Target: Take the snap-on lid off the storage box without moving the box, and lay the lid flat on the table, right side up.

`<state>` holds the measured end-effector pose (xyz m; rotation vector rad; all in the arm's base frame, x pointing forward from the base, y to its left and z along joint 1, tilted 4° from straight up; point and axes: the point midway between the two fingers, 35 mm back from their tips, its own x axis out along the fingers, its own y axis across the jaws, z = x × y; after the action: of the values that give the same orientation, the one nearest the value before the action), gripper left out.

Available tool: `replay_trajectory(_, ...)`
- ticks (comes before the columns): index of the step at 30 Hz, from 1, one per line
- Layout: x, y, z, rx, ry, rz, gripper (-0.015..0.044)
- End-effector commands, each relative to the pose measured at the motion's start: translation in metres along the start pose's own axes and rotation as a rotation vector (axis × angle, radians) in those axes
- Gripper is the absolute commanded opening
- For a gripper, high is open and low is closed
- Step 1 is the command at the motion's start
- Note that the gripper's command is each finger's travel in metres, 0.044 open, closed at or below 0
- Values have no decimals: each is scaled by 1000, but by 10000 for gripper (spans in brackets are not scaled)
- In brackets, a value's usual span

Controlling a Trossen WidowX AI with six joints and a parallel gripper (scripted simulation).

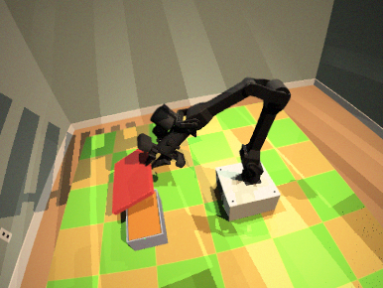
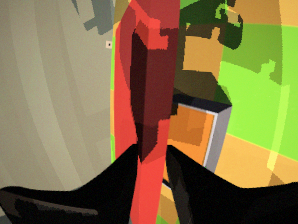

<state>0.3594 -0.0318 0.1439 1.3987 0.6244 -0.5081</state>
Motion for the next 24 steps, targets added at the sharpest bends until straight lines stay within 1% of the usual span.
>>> replay_trajectory(1, -2, 7, 9, -7, 1, 18, 0)
replay_trajectory(24, -4, 6, 55, -10, -2, 17, 0)
